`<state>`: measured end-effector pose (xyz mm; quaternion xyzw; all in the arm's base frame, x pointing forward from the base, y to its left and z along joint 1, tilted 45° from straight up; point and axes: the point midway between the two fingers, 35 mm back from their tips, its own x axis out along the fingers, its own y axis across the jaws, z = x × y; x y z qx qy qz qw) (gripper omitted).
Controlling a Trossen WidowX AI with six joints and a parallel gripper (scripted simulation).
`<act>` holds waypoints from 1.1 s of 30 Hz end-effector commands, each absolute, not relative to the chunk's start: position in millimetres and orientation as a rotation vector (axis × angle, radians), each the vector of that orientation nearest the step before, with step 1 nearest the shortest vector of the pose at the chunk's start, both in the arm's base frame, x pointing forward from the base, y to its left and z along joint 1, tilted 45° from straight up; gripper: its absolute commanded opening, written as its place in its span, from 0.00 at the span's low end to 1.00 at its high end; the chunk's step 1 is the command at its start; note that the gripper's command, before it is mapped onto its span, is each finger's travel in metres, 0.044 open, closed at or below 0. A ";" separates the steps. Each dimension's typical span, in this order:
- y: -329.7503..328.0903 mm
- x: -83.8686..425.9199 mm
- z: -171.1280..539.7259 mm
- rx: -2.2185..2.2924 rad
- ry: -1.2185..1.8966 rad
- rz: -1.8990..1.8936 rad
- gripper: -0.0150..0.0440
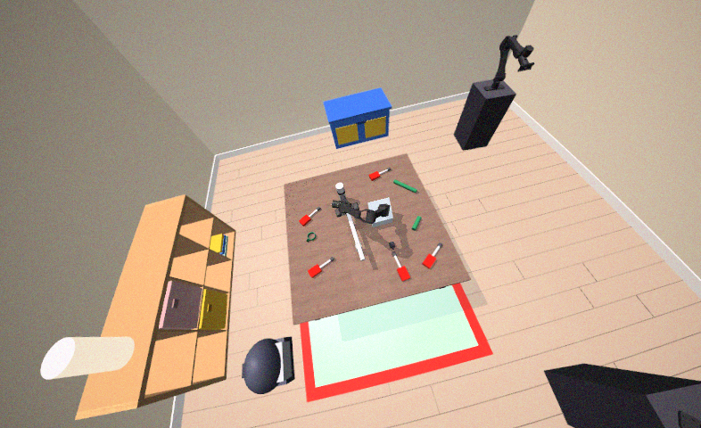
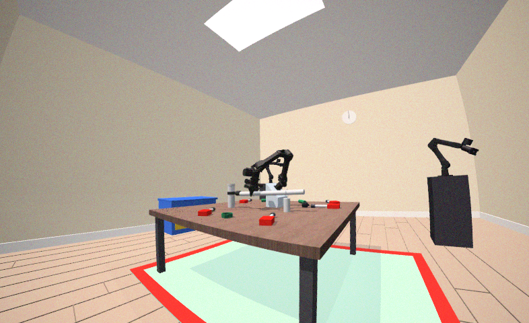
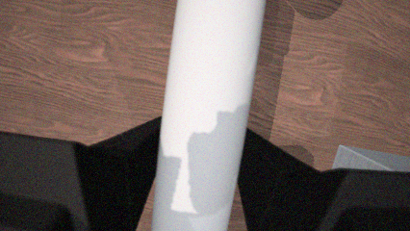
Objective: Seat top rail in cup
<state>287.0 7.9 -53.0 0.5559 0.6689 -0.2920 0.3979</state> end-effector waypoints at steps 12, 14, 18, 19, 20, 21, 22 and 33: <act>5.0 288.7 -52.6 1.402 1.687 -0.741 0.25; 4.6 288.9 -52.6 1.401 1.687 -0.741 0.25; 3.8 289.3 -52.7 1.400 1.686 -0.741 0.25; 3.6 289.4 -52.7 1.400 1.686 -0.741 0.25; 3.4 289.5 -52.7 1.400 1.685 -0.741 0.25; 3.2 289.6 -52.7 1.400 1.685 -0.741 0.25; 3.0 289.7 -52.8 1.400 1.685 -0.741 0.25; 0.8 290.7 -53.3 1.400 1.685 -0.741 0.25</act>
